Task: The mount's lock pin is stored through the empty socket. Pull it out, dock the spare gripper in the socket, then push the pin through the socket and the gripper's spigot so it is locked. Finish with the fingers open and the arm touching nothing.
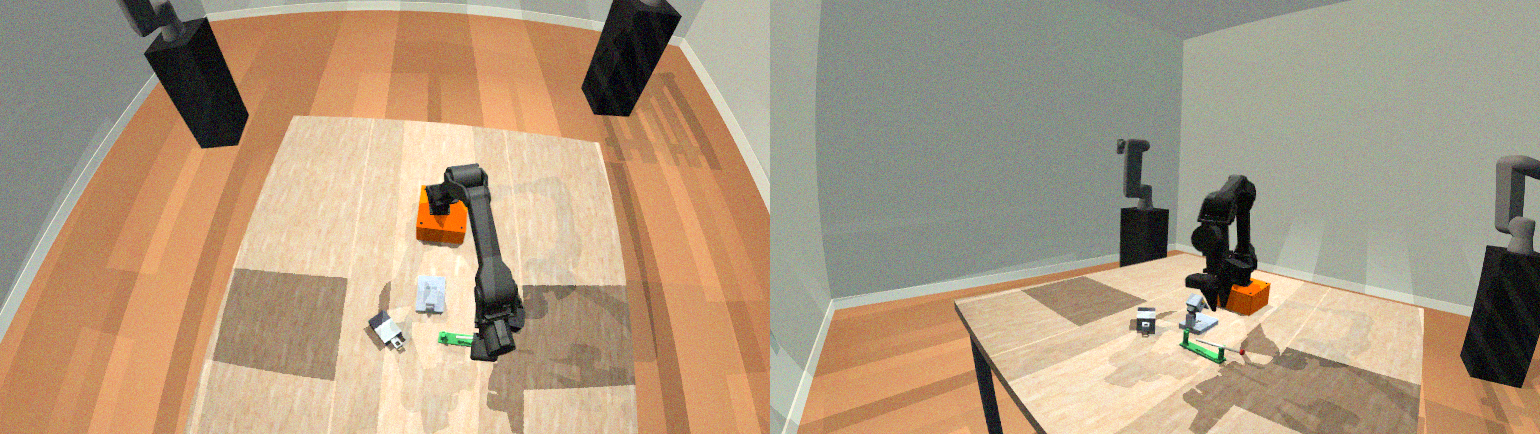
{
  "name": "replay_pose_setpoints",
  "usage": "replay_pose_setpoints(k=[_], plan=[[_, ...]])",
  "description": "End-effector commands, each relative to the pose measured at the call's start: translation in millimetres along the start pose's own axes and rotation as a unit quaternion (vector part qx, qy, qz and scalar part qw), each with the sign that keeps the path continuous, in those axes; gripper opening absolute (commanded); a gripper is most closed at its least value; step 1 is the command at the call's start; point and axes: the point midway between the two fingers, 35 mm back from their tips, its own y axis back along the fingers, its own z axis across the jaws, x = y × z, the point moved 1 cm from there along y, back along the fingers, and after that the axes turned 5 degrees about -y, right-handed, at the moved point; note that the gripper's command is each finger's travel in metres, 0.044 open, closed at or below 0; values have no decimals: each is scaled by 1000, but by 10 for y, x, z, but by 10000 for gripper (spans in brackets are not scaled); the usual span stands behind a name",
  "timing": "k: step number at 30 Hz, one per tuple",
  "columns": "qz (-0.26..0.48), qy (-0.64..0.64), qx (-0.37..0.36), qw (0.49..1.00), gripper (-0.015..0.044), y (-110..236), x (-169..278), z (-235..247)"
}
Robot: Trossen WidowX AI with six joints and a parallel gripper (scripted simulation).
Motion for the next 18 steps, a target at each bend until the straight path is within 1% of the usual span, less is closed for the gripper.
replay_pose_setpoints(k=[1,4,18], plan=[[8,3,-8,1000,180,-296,70,17],[8,3,-8,1000,180,-620,126,36],[8,3,-8,1000,180,-782,148,37]])
